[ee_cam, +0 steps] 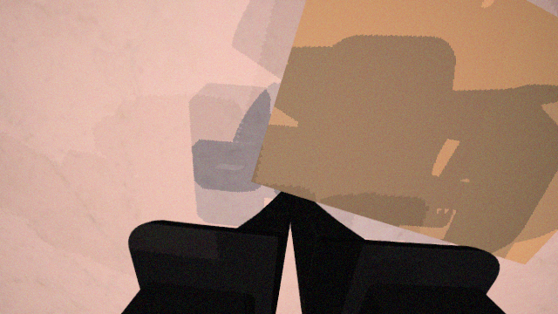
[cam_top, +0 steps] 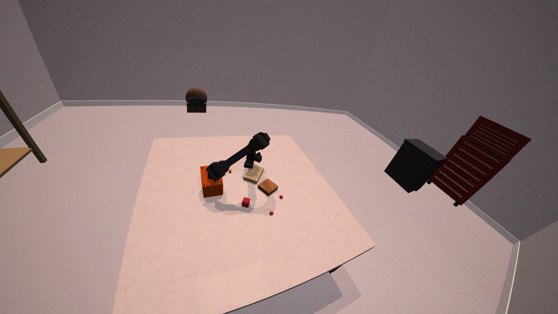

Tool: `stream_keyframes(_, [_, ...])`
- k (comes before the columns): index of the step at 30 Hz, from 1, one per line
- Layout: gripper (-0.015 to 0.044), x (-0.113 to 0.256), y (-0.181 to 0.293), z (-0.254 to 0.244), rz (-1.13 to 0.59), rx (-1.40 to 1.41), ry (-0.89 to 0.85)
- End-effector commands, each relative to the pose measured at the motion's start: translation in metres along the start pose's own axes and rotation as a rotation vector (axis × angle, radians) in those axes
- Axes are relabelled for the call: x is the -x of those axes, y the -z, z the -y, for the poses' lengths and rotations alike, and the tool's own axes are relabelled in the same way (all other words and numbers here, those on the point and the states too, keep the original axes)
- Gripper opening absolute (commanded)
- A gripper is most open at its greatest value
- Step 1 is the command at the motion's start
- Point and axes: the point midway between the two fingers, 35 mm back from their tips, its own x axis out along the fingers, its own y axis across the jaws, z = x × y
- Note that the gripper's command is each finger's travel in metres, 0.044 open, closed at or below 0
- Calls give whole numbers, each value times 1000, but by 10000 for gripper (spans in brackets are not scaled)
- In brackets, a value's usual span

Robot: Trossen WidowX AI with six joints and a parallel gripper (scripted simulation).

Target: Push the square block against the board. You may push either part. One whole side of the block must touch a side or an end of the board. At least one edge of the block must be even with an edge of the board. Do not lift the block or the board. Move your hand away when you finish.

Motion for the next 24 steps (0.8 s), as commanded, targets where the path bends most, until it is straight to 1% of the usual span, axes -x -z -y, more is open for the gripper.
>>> stream_keyframes(1, [0, 0, -9, 1, 5, -3, 2])
stream_keyframes(24, [0, 0, -45, 8, 6, -4, 3])
